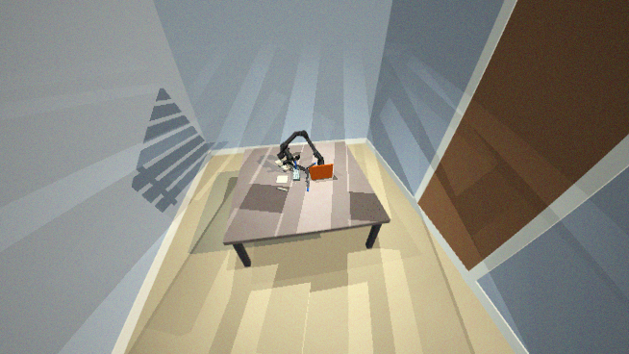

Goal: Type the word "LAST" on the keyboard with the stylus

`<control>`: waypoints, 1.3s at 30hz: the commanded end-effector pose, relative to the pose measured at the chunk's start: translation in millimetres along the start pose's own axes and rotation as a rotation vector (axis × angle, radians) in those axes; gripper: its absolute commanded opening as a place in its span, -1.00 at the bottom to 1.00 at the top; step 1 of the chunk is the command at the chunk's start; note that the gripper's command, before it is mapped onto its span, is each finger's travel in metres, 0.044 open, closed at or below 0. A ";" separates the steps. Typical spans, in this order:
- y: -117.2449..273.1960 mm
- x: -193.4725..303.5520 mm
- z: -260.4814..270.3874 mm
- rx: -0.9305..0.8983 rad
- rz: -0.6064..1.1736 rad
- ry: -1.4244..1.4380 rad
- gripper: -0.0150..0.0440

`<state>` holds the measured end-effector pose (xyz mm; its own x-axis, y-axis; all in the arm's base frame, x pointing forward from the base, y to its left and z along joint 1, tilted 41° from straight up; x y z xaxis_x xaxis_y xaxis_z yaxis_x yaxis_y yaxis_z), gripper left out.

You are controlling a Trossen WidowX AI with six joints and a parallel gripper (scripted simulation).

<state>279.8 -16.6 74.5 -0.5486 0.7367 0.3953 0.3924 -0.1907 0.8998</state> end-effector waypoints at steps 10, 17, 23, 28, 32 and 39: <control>-38.3 22.0 34.3 -0.010 0.005 -0.004 -0.49; -38.3 22.0 34.3 -0.010 0.005 -0.004 -0.49; -45.8 9.7 31.3 -0.010 0.004 -0.005 -0.49; -48.6 5.4 30.1 -0.009 0.004 -0.005 -0.49; -48.6 5.4 30.1 -0.009 0.004 -0.005 -0.49; -48.6 5.4 30.1 -0.009 0.004 -0.005 -0.49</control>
<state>280.9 16.8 28.4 -0.5385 0.7426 0.3983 0.3842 -0.2043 0.9004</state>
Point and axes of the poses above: the point midway between the two fingers, 35 mm back from their tips, its own y axis back along the fingers, its own z axis across the jaws, x = y × z, the point moved 2 cm from there along y, back along the fingers, and after that the axes turned 12 degrees about y, right-handed, at the moved point
